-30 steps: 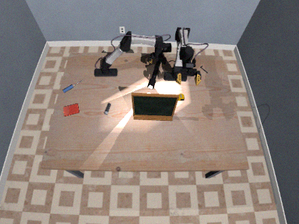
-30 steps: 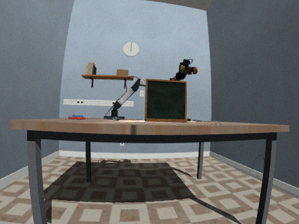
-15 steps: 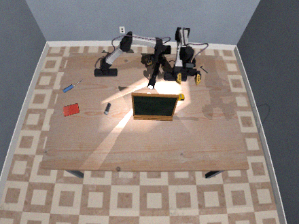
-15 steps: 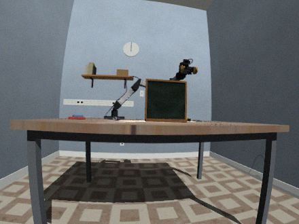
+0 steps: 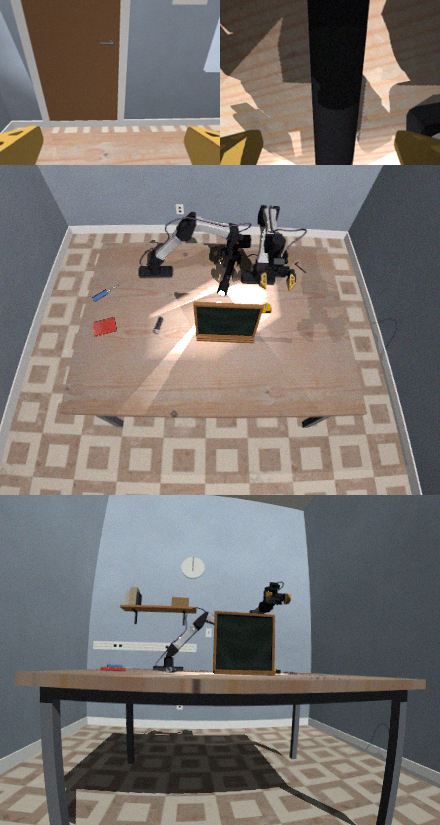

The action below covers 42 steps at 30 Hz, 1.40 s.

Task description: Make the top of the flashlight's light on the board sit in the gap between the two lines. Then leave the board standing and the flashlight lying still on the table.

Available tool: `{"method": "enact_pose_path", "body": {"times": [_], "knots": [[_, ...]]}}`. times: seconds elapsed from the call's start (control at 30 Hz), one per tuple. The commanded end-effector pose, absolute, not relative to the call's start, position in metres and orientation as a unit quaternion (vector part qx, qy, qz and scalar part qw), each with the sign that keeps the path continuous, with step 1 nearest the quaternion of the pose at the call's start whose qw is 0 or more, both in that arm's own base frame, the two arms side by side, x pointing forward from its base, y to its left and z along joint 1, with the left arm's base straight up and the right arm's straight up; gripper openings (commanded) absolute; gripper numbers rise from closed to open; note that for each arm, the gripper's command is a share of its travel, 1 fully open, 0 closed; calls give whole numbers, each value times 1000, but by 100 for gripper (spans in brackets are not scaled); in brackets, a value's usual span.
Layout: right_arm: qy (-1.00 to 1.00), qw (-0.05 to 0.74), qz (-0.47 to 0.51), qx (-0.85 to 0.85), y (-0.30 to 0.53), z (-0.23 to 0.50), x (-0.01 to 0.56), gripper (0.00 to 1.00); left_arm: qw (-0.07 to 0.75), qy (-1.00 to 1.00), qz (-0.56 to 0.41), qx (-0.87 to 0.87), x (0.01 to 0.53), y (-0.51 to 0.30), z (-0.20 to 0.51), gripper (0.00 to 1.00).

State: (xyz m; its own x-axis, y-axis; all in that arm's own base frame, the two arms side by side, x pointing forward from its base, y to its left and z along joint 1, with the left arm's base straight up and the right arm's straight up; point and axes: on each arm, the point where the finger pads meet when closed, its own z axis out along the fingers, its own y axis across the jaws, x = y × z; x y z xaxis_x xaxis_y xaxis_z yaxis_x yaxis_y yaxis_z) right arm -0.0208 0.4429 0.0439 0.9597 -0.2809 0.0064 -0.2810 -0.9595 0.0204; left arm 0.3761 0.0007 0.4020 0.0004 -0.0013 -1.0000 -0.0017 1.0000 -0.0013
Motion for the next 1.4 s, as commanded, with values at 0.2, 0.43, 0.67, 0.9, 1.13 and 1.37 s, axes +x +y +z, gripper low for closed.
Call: {"method": "enact_pose_path", "body": {"times": [0.2,0.43,0.67,0.9,1.13,1.37], "knots": [[-142,-9,-2,990,449,37,-17,95,696,718,2,1,376,0,391,100],[-140,7,2,990,446,11,-19,95,696,718,2,1,376,0,391,100],[-141,9,3,990,445,1,-17,95,696,718,2,1,376,0,391,100],[-142,-2,1,990,452,0,-17,95,696,718,2,1,376,0,391,100],[-143,2,3,990,450,-4,-15,95,696,718,2,1,376,0,391,100],[-144,7,-3,990,449,10,-24,30,696,718,2,1,376,0,391,100]]}}
